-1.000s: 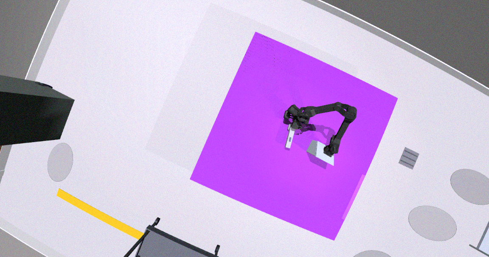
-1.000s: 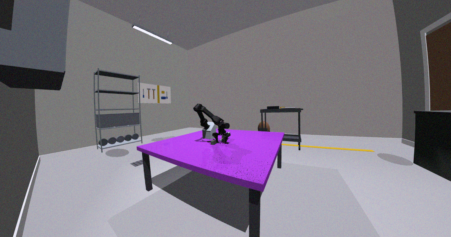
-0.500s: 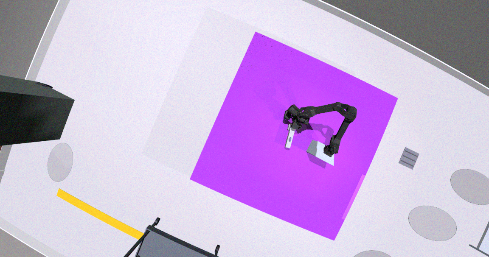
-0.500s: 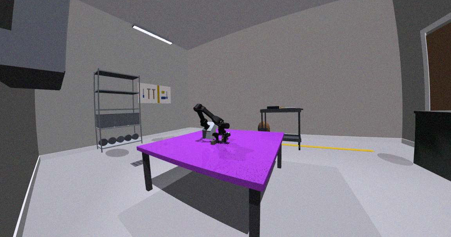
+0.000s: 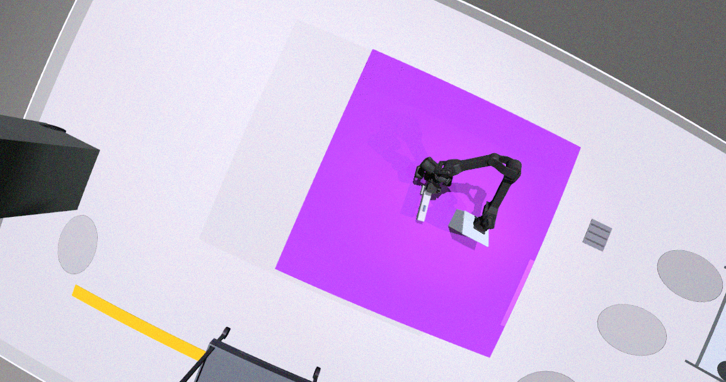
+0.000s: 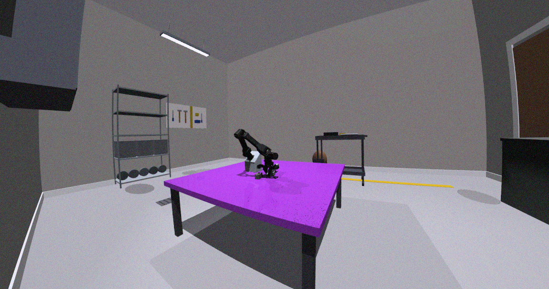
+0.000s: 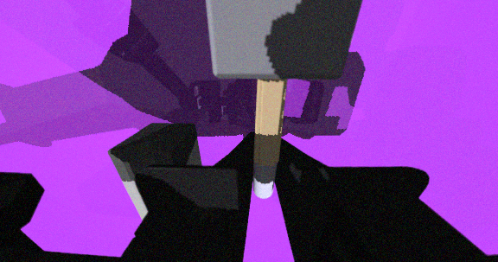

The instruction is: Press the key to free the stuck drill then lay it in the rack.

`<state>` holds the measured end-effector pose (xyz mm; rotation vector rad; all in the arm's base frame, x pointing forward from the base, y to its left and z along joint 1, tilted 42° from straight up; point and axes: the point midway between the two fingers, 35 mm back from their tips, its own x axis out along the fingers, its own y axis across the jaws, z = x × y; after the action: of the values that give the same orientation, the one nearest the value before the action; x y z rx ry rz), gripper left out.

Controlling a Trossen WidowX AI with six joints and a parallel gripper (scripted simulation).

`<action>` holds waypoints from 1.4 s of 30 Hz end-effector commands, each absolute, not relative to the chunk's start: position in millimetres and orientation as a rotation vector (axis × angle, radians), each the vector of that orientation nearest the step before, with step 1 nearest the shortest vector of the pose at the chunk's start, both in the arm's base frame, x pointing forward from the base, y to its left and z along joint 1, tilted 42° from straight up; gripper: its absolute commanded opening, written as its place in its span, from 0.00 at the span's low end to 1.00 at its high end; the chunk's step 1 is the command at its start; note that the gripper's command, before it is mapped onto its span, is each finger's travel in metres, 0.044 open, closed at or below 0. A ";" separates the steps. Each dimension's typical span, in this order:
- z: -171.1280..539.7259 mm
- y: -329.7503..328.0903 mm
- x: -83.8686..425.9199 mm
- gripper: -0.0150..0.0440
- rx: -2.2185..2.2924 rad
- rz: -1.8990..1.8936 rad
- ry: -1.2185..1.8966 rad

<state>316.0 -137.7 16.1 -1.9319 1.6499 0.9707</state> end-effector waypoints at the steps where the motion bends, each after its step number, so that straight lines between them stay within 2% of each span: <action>1: 16.0 -137.5 316.8 0.26 -1.929 0.964 1.646; 42: 18.5 -136.2 314.4 0.25 -1.925 0.972 1.652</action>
<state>313.9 -137.2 16.9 -1.9241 1.6579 0.9742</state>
